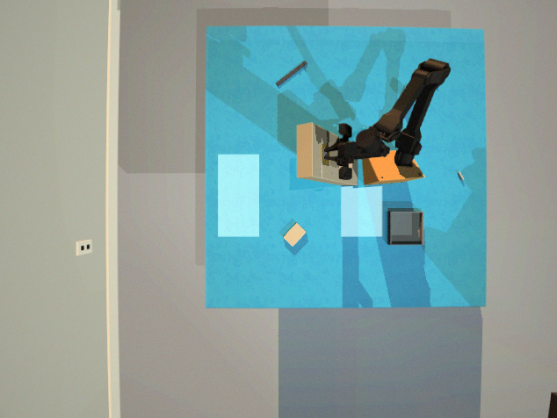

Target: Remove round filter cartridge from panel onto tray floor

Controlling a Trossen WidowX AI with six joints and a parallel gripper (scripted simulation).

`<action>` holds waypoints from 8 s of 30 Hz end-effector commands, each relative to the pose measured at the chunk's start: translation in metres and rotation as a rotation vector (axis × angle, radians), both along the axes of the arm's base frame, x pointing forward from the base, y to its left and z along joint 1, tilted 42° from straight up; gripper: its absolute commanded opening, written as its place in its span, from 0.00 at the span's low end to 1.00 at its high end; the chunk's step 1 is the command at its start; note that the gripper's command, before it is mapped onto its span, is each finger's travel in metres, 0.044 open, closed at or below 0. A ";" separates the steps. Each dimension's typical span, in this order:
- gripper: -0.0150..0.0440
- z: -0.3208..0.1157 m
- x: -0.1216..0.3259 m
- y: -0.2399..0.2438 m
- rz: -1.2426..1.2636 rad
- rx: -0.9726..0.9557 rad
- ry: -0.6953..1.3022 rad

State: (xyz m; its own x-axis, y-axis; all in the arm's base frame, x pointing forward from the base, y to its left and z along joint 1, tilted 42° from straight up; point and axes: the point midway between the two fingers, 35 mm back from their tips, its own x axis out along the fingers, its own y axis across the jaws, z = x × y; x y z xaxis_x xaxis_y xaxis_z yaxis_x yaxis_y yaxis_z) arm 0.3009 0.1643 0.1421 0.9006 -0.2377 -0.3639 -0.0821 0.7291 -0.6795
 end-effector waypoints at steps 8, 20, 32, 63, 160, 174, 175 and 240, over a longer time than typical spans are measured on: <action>0.25 -0.002 0.004 -0.002 -0.143 0.346 -0.082; 0.25 -0.002 0.004 -0.002 -0.279 0.680 -0.170; 0.25 0.007 -0.029 0.011 -0.268 0.623 -0.135; 0.25 -0.008 -0.081 -0.015 -0.247 0.594 -0.143; 0.67 -0.042 -0.067 -0.045 -0.303 -0.008 0.329; 0.31 -0.038 -0.065 -0.042 -0.303 -0.009 0.328; 0.27 -0.036 -0.063 -0.039 -0.303 -0.010 0.328; 0.25 -0.135 -0.197 0.128 0.258 -0.317 0.840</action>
